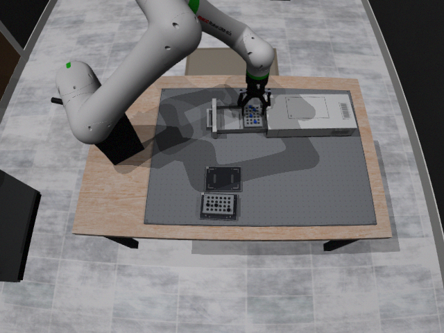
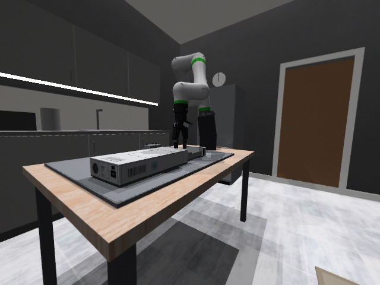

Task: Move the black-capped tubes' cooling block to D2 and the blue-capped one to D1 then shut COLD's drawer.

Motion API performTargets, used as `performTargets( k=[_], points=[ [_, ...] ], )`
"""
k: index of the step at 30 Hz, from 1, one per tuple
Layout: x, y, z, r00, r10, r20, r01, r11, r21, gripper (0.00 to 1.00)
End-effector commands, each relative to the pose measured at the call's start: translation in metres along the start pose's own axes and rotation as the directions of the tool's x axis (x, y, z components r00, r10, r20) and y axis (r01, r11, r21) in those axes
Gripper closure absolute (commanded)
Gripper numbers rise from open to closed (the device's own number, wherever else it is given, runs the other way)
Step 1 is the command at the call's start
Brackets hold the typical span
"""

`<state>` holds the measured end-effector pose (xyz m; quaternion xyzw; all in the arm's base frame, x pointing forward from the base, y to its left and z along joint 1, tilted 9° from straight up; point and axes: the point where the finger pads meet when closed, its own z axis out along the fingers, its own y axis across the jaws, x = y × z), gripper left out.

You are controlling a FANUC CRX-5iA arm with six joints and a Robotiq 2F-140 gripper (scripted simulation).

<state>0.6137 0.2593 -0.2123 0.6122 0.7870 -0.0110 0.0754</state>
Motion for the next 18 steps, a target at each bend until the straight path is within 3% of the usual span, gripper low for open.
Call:
performTargets(
  k=[1, 18],
  points=[
    [0.000, 0.001, -0.001, 1.000, 0.000, -0.001, 0.000, 1.000, -0.002, 0.34],
    [0.000, 0.001, 0.019, 1.000, 0.000, -0.001, 0.000, 1.000, -0.002, 0.34]
  ],
)
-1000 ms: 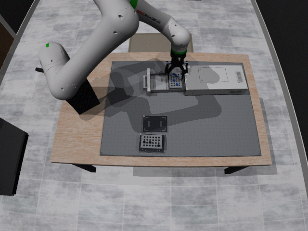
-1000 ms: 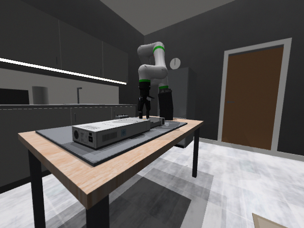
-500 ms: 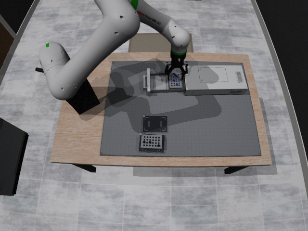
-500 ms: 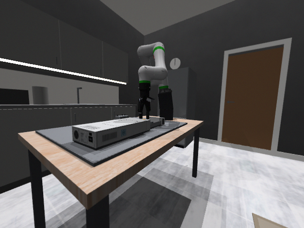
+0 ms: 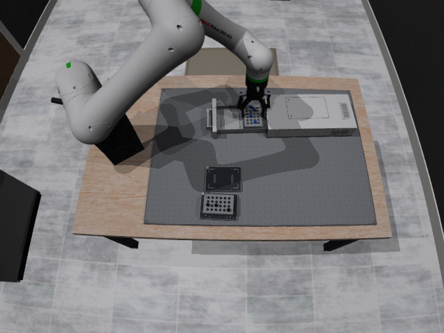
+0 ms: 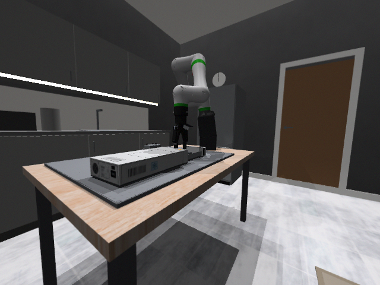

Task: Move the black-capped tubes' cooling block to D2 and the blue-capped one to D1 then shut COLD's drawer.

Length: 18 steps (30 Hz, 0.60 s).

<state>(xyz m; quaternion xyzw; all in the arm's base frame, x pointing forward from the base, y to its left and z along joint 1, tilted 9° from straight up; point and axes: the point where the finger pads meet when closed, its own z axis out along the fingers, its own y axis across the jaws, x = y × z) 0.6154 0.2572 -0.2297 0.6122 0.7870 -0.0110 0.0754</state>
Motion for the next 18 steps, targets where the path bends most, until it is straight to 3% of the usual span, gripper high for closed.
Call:
performTargets(
  k=[1, 18],
  points=[
    [0.0003, 0.0011, 0.0026, 1.000, 0.000, -0.001, 0.000, 1.000, -0.002, 0.34],
    [0.0003, 0.0011, 0.0112, 1.000, 0.000, -0.001, 0.000, 1.000, -0.002, 0.34]
  ],
)
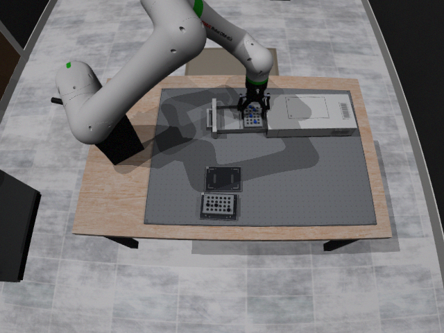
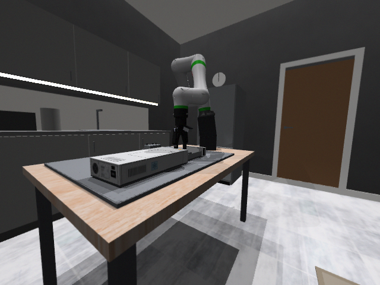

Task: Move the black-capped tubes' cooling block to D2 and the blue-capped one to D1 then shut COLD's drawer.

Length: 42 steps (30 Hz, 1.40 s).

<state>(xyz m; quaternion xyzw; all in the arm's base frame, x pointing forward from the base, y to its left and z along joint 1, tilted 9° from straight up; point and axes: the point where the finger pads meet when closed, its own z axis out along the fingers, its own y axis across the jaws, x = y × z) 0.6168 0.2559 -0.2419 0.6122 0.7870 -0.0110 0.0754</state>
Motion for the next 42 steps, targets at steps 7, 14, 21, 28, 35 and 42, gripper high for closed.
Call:
performTargets(
  k=[7, 14, 21, 28, 35, 42],
  points=[
    [0.0003, 0.0010, -0.0011, 1.000, 0.000, -0.001, 0.000, 1.000, -0.002, 0.40],
    [0.0003, 0.0010, -0.0011, 1.000, 0.000, -0.001, 0.000, 1.000, -0.002, 0.51],
    [0.0003, 0.0011, -0.0011, 1.000, 0.000, -0.001, 0.000, 1.000, -0.002, 0.61],
    [0.0003, 0.0011, -0.0011, 1.000, 0.000, -0.001, 0.000, 1.000, -0.002, 0.69],
    [0.0003, 0.0011, -0.0011, 1.000, 0.000, -0.001, 0.000, 1.000, -0.002, 0.79],
    [0.0003, 0.0011, -0.0011, 1.000, 0.000, -0.001, 0.000, 1.000, -0.002, 0.87]
  ],
)
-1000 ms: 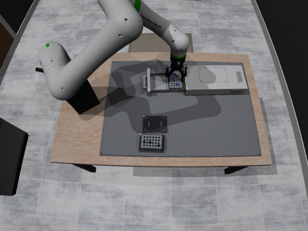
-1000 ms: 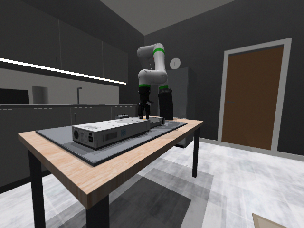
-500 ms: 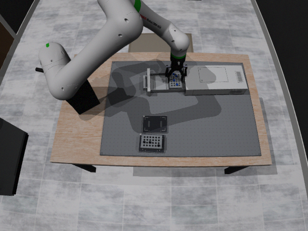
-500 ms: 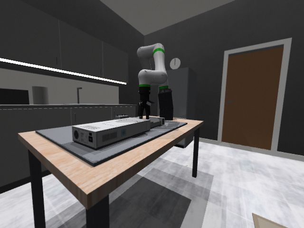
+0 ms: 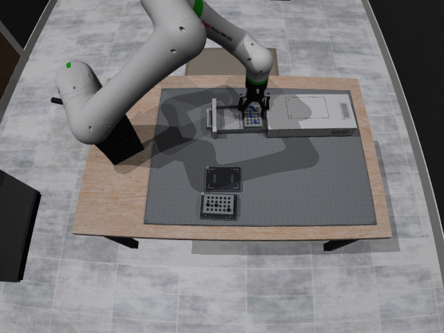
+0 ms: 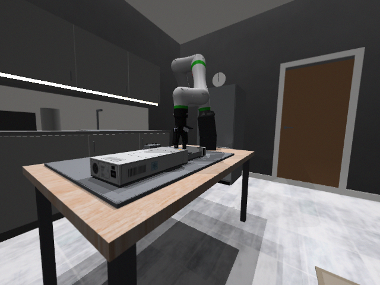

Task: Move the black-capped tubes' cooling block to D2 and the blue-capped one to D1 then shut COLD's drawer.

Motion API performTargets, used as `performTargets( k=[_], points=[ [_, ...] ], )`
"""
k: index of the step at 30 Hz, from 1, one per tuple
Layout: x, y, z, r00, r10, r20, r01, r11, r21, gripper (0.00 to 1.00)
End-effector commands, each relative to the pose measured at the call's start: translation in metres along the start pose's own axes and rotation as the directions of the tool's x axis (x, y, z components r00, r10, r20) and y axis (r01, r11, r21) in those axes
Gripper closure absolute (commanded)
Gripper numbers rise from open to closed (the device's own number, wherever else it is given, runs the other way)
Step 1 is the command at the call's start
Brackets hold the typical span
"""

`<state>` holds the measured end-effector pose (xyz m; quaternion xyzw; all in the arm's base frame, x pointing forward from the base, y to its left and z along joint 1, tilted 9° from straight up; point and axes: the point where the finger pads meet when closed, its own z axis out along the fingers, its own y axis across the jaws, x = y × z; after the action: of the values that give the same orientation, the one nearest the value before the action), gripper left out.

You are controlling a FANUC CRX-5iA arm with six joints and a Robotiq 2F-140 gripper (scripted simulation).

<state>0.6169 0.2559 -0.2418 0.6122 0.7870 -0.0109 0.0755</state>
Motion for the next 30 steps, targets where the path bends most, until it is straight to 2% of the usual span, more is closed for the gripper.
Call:
performTargets(
  k=[1, 30],
  points=[
    [0.0003, 0.0010, -0.0010, 1.000, 0.000, -0.001, 0.000, 1.000, -0.002, 0.88],
    [0.0003, 0.0010, -0.0010, 1.000, 0.000, -0.001, 0.000, 1.000, -0.002, 0.90]
  ],
)
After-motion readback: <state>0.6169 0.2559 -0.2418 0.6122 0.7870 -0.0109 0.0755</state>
